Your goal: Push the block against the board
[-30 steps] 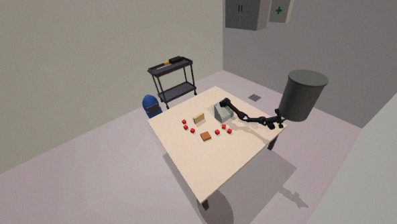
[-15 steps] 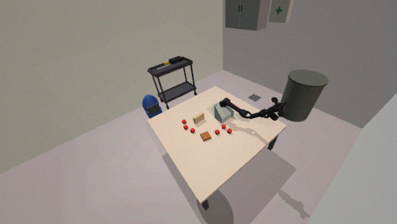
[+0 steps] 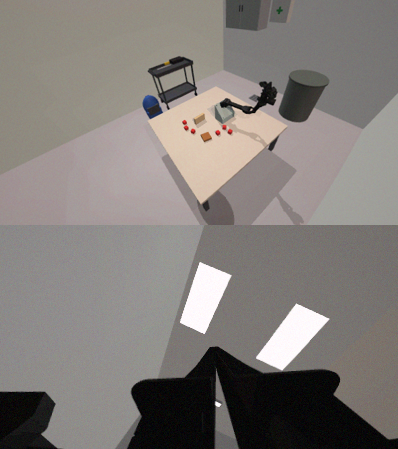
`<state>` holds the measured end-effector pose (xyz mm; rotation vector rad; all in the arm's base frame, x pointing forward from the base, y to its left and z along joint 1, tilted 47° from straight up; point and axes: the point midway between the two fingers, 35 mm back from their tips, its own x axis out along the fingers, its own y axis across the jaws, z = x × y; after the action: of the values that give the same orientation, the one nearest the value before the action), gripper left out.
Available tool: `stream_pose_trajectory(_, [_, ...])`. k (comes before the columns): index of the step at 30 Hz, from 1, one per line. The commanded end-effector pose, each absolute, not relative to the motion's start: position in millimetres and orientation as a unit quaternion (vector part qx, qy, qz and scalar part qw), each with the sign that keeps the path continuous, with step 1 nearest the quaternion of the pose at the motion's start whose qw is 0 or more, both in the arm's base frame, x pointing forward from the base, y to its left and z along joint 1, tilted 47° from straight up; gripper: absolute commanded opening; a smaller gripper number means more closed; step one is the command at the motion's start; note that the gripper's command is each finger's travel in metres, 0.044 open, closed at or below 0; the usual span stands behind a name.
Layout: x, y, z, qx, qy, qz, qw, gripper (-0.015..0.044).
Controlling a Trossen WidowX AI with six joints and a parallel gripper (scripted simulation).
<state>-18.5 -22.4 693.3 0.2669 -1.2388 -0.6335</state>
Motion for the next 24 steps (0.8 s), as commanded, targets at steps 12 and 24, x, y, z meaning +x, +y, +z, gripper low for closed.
stream_pose_trajectory(12, [105,-140,645,0.226,-0.401,-0.306,0.833,0.0000])
stream_pose_trajectory(24, [183,-188,592,0.275,-0.283,-0.295,0.870,0.0000])
